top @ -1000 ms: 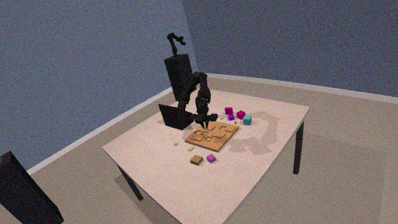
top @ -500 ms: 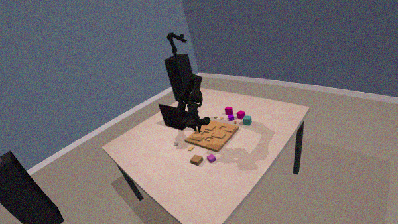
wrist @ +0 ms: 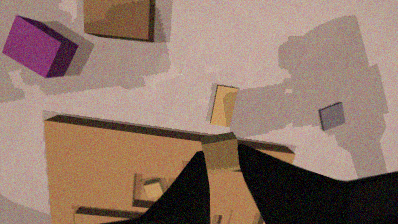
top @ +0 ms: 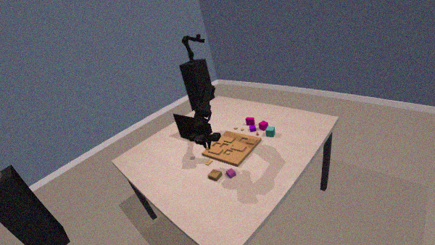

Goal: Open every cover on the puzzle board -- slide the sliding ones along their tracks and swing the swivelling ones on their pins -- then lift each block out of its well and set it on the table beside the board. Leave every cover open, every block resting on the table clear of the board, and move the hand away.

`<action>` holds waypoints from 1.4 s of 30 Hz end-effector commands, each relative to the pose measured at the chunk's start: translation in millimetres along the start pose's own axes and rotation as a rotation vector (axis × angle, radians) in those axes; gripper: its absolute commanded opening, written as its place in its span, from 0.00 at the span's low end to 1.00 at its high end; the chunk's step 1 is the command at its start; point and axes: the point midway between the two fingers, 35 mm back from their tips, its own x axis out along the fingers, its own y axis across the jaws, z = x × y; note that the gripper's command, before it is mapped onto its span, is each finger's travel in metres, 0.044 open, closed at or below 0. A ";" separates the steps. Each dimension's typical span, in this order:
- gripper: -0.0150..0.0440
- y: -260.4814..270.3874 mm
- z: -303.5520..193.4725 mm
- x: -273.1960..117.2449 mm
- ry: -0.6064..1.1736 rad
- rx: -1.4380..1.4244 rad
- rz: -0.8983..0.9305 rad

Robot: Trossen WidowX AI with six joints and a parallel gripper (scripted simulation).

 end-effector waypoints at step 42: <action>0.39 -40.4 30.1 53.6 0.012 -0.008 0.006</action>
